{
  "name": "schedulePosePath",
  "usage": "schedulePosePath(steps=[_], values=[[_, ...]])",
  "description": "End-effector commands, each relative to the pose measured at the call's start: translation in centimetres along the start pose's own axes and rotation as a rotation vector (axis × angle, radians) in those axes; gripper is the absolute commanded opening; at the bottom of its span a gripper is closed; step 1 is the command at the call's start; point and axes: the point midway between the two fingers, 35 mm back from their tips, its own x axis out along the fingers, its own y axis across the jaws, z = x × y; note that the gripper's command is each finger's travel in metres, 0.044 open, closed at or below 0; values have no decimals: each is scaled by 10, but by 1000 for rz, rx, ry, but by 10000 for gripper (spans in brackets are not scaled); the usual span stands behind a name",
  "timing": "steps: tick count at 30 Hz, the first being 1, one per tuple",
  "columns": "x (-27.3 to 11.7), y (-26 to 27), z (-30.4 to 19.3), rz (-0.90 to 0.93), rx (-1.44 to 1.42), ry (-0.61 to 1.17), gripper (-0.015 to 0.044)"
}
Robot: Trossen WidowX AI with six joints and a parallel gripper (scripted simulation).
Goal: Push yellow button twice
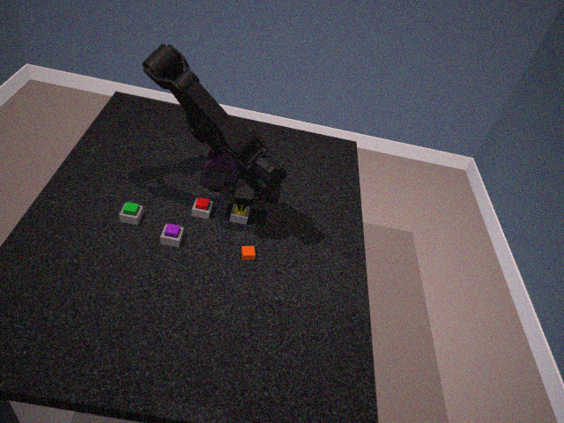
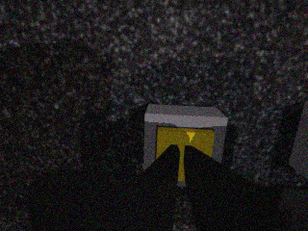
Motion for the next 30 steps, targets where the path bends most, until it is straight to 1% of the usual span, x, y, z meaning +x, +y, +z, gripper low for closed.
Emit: schedulePosePath(steps=[1, 5, 8, 13, 16, 27, 28, 30], values=[[2, -2, -2, -8, -9, 4, 20], [-3, 0, 0, 0, -1, 0, 20], [-31, -1, -2, -5, -9, 4, 20], [-33, -1, -2, -6, -10, 5, 20], [-41, 11, 7, -4, -9, 4, 99], [-88, 98, 57, 4, -6, 2, 387], [-92, 106, 60, 4, -6, 2, 400], [-96, 116, 64, 4, -6, 1, 400]])
